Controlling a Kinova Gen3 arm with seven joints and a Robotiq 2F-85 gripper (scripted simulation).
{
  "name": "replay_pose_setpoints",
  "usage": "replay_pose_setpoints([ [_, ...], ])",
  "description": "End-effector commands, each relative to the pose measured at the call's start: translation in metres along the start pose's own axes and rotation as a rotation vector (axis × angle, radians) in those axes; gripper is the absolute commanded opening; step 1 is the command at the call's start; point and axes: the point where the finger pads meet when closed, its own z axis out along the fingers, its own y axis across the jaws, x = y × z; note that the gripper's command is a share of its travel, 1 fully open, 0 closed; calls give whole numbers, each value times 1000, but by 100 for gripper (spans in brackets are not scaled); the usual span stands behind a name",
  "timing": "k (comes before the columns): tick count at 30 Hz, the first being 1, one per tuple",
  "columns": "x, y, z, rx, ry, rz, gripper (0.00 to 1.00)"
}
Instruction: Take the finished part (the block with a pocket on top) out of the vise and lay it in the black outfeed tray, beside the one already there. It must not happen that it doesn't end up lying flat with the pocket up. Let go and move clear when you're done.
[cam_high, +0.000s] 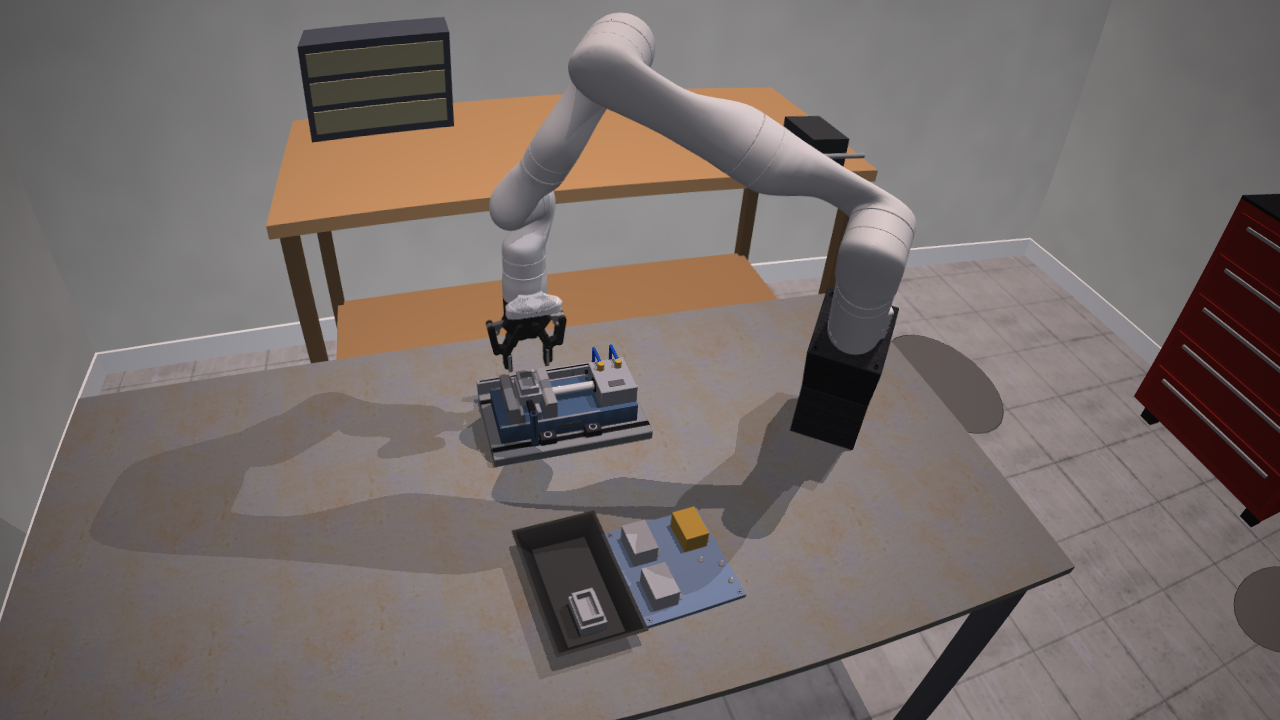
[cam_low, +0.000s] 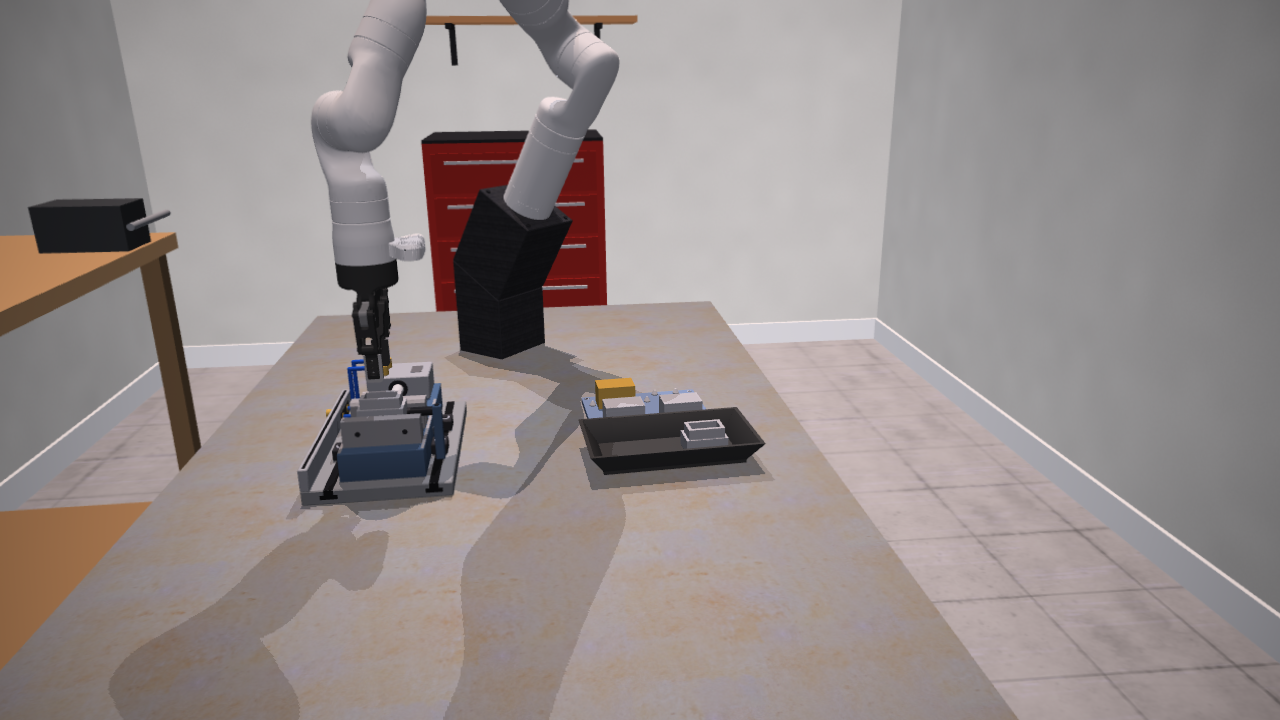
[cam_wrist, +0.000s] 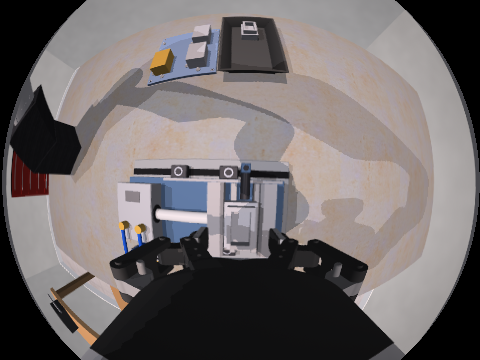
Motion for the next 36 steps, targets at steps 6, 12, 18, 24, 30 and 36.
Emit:
replay_pose_setpoints([
  [6,2,3,14,-5,2,5,67],
  [12,2,3,17,-5,2,5,67],
  [18,2,3,19,-5,2,5,67],
  [24,2,3,19,-5,2,5,67],
  [30,2,3,19,-5,2,5,67],
  [36,2,3,19,-5,2,5,67],
])
